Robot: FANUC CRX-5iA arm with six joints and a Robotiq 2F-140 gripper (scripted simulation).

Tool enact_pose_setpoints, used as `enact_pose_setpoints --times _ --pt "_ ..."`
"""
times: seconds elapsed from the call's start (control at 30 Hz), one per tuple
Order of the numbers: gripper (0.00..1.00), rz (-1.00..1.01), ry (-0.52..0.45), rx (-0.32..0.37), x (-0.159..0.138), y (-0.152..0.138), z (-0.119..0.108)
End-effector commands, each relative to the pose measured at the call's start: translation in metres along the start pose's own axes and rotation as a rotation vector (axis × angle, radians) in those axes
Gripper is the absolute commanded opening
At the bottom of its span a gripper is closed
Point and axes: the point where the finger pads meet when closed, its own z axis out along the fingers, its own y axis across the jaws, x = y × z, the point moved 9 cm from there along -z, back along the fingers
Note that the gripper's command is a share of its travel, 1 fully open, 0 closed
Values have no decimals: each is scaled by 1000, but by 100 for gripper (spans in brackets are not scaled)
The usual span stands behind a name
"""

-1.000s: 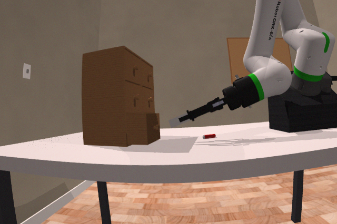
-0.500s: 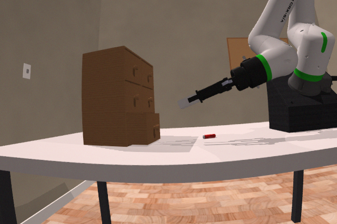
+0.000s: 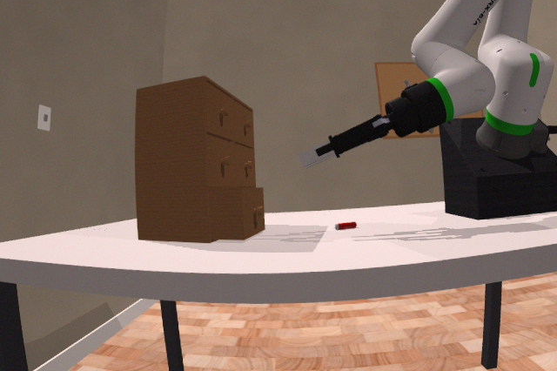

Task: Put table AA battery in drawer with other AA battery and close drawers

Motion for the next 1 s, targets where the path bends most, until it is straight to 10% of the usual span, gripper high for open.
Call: enact_pose_setpoints --times 0.0,0.47,0.73,0.97 --pt "20 17 23 -118 -7 24 4" --pt "20 66 389 -523 -17 90 -10" --pt "20 61 638 -525 -24 76 -40" --pt "20 36 961 -387 -67 35 -58"
